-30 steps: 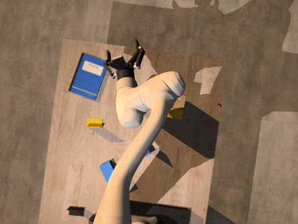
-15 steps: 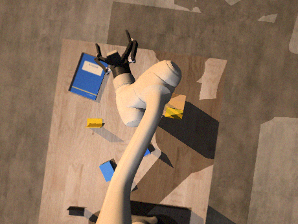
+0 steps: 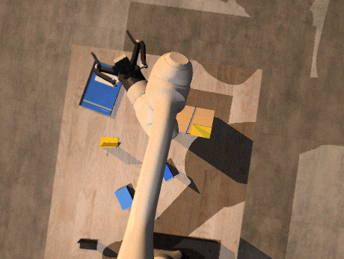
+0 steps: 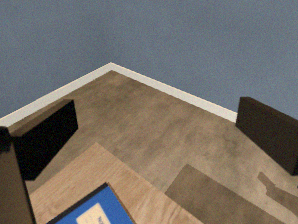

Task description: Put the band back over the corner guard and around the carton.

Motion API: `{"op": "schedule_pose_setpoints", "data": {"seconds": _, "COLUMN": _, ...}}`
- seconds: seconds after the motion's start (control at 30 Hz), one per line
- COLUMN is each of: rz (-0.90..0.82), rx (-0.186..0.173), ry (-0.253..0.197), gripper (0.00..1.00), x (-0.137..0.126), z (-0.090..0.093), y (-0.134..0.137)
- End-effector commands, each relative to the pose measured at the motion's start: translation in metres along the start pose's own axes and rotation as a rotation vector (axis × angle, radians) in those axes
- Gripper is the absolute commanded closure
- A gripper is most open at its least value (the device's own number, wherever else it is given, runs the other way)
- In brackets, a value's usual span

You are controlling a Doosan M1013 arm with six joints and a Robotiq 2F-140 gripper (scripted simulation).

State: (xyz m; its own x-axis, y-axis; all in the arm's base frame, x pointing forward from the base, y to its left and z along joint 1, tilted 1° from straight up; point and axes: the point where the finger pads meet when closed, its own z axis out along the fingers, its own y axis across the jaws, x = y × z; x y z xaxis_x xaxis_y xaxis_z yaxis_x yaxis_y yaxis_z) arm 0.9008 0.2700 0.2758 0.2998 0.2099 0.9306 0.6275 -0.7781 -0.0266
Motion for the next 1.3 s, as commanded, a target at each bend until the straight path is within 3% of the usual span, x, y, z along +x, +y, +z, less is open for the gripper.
{"op": "schedule_pose_setpoints", "data": {"seconds": 0.0, "rz": 0.024, "rx": 0.066, "ry": -0.020, "gripper": 0.00, "x": 0.010, "z": -0.006, "y": -0.014}}
{"op": "schedule_pose_setpoints", "data": {"seconds": 0.17, "rz": 0.059, "rx": 0.146, "ry": -0.065, "gripper": 0.00, "x": 0.016, "z": -0.020, "y": -0.035}}
{"op": "schedule_pose_setpoints", "data": {"seconds": 0.37, "rz": 0.112, "rx": 0.231, "ry": -0.164, "gripper": 0.00, "x": 0.013, "z": -0.043, "y": -0.058}}
{"op": "schedule_pose_setpoints", "data": {"seconds": 0.47, "rz": 0.139, "rx": 0.258, "ry": -0.224, "gripper": 0.00, "x": 0.007, "z": -0.056, "y": -0.066}}
{"op": "schedule_pose_setpoints", "data": {"seconds": 0.53, "rz": 0.139, "rx": 0.258, "ry": -0.224, "gripper": 0.00, "x": 0.007, "z": -0.056, "y": -0.066}}
{"op": "schedule_pose_setpoints", "data": {"seconds": 0.57, "rz": 0.164, "rx": 0.275, "ry": -0.284, "gripper": 0.00, "x": 0.000, "z": -0.069, "y": -0.070}}
{"op": "schedule_pose_setpoints", "data": {"seconds": 0.7, "rz": 0.197, "rx": 0.284, "ry": -0.367, "gripper": 0.00, "x": -0.010, "z": -0.086, "y": -0.073}}
{"op": "schedule_pose_setpoints", "data": {"seconds": 0.87, "rz": 0.250, "rx": 0.270, "ry": -0.504, "gripper": 0.00, "x": -0.028, "z": -0.117, "y": -0.071}}
{"op": "schedule_pose_setpoints", "data": {"seconds": 1.03, "rz": 0.308, "rx": 0.216, "ry": -0.650, "gripper": 0.00, "x": -0.047, "z": -0.154, "y": -0.061}}
{"op": "schedule_pose_setpoints", "data": {"seconds": 1.1, "rz": 0.308, "rx": 0.216, "ry": -0.650, "gripper": 0.00, "x": -0.047, "z": -0.154, "y": -0.061}}
{"op": "schedule_pose_setpoints", "data": {"seconds": 1.13, "rz": 0.339, "rx": 0.175, "ry": -0.723, "gripper": 0.00, "x": -0.056, "z": -0.174, "y": -0.053}}
{"op": "schedule_pose_setpoints", "data": {"seconds": 1.27, "rz": 0.385, "rx": 0.094, "ry": -0.828, "gripper": 0.00, "x": -0.068, "z": -0.206, "y": -0.037}}
